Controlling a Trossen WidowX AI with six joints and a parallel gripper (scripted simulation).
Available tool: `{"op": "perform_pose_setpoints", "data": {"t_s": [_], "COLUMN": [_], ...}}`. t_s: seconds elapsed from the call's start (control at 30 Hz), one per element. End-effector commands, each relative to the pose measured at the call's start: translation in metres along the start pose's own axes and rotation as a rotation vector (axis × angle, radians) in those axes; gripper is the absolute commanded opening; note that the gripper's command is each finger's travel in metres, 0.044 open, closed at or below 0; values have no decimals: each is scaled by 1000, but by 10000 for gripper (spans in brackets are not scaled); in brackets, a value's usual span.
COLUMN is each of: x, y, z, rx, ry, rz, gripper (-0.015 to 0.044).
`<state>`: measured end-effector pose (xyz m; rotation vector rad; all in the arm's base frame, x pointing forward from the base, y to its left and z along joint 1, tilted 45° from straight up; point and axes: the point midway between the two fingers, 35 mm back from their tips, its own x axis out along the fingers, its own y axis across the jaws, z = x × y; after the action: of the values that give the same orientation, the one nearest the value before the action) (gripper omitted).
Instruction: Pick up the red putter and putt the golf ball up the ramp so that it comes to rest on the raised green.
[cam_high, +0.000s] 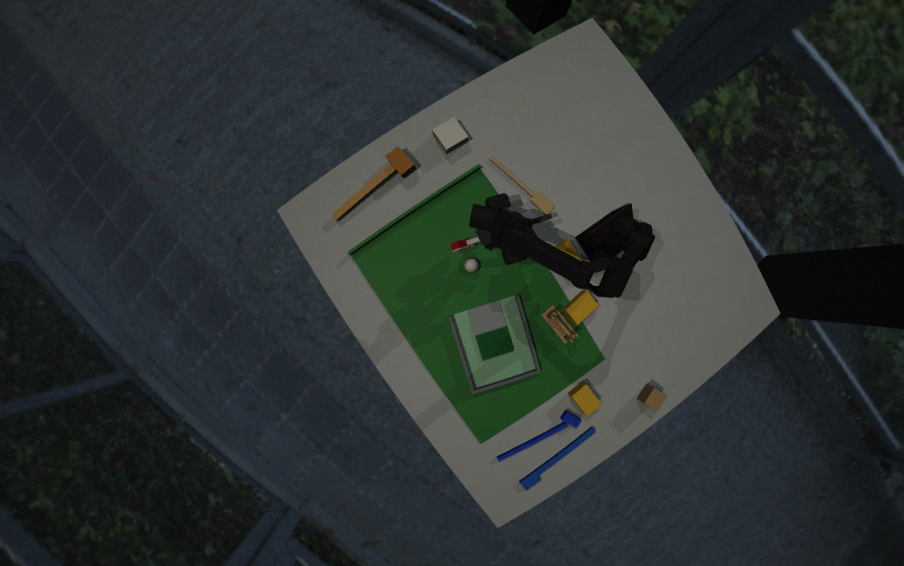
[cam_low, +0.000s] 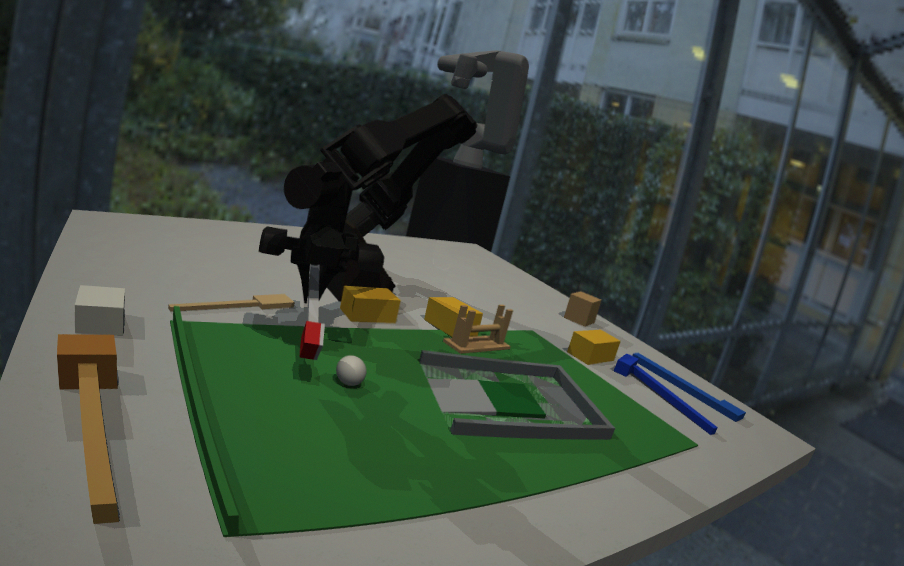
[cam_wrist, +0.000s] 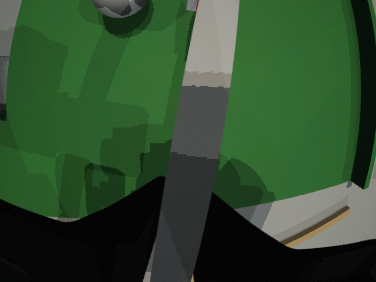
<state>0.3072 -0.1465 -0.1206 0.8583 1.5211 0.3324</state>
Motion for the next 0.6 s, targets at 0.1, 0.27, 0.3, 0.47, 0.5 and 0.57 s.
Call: {"op": "perform_pose_setpoints", "data": {"t_s": [0.1,0.27,0.3,0.47,0.5,0.57], "x": [13,21,22,23,23,23], "y": [1,1,1,1,1,1], "z": [-1,-1,-1,-1,-1,-1], "rx": [5,5,5,0,0,0], "ry": [2,2,2,4,4,4], "rz": [8,8,8,2,2,2], "gripper": [0,0,0,0,0,0]}}
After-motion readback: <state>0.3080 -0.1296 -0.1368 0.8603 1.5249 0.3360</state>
